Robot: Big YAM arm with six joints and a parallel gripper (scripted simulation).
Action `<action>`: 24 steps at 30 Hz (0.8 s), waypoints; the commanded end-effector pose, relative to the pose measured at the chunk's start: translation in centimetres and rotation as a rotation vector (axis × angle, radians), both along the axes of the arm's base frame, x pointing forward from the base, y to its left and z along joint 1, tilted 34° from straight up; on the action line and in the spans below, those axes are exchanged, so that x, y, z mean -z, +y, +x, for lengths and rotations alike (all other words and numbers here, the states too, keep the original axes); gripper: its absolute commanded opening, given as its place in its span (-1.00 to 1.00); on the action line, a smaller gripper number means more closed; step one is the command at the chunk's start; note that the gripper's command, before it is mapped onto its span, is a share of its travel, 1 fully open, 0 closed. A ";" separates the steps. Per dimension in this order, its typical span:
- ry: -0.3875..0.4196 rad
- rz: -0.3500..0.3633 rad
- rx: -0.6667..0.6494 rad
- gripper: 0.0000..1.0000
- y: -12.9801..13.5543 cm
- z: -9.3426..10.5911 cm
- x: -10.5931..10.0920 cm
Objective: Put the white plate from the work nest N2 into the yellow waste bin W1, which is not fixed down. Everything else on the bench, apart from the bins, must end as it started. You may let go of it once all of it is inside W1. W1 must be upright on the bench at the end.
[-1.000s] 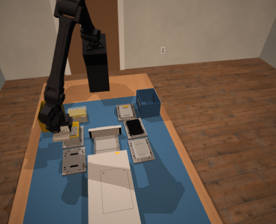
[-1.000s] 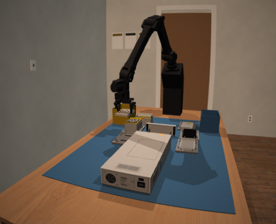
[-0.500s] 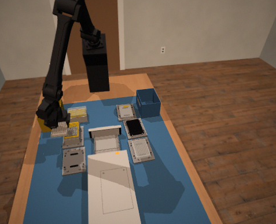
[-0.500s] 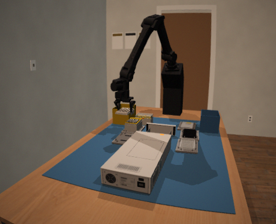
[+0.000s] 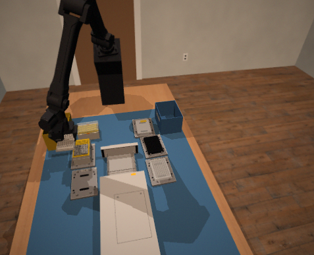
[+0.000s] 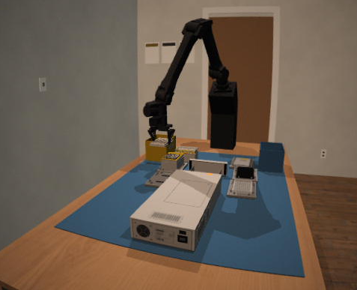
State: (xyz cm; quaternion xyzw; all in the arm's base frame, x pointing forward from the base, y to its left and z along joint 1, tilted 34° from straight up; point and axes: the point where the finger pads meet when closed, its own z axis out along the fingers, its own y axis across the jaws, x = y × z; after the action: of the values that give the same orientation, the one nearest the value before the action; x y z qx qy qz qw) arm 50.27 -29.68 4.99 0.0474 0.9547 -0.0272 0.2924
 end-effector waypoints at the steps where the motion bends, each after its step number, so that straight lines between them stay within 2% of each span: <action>1: -0.021 -0.028 -0.011 -1.00 -1.0 -0.6 -0.7; 3: -0.021 -0.028 -0.011 -1.00 -1.0 -0.6 -0.7; 4: -0.021 -0.028 -0.032 -1.00 0.0 -0.2 -0.5; 6: -0.022 -0.029 -0.011 -1.00 -1.2 -1.3 -0.3; 18: -0.009 -0.020 -0.010 -1.00 -2.1 -4.0 2.2; 21: -0.012 -0.022 -0.031 -1.00 -1.4 -3.4 2.2; 24: -0.001 -0.013 -0.010 -1.00 -2.4 -4.9 3.3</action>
State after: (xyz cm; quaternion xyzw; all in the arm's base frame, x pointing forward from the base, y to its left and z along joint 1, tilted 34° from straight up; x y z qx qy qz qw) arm 46.28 -31.18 2.50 0.0439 0.9541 -0.0274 0.2951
